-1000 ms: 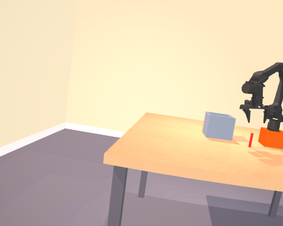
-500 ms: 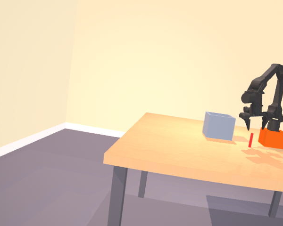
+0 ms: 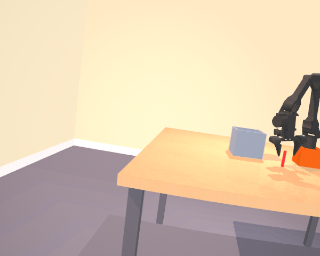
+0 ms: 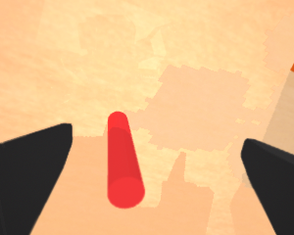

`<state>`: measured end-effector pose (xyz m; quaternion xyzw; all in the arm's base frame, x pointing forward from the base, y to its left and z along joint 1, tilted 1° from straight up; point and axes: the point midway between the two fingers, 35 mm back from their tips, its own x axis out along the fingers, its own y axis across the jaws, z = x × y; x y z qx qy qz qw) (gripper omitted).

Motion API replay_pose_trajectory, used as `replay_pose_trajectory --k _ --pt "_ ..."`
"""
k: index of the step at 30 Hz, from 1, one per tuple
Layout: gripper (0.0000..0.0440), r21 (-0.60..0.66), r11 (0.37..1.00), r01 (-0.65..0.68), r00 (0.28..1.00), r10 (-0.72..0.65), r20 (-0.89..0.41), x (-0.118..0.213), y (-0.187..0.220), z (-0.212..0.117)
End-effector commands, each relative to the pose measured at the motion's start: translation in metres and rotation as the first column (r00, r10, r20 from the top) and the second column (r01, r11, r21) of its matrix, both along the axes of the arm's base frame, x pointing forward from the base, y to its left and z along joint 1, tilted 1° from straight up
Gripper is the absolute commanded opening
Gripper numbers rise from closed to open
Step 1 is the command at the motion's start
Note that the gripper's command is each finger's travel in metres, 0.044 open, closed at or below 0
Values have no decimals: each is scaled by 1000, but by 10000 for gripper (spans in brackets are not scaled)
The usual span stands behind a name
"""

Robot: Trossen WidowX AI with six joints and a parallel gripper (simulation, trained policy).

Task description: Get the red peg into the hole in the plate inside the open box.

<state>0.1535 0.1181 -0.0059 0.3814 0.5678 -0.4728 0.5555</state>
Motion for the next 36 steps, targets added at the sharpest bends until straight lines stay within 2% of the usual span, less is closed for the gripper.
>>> replay_pose_trajectory --k 1,14,17,36 --pt "387 -12 1000 8 1000 -8 6 0 -2 -9" --pt "74 18 999 -41 999 40 29 10 13 -33" --pt "16 28 998 -58 998 57 32 12 17 -36" --pt "0 126 992 -30 989 10 149 41 40 4"
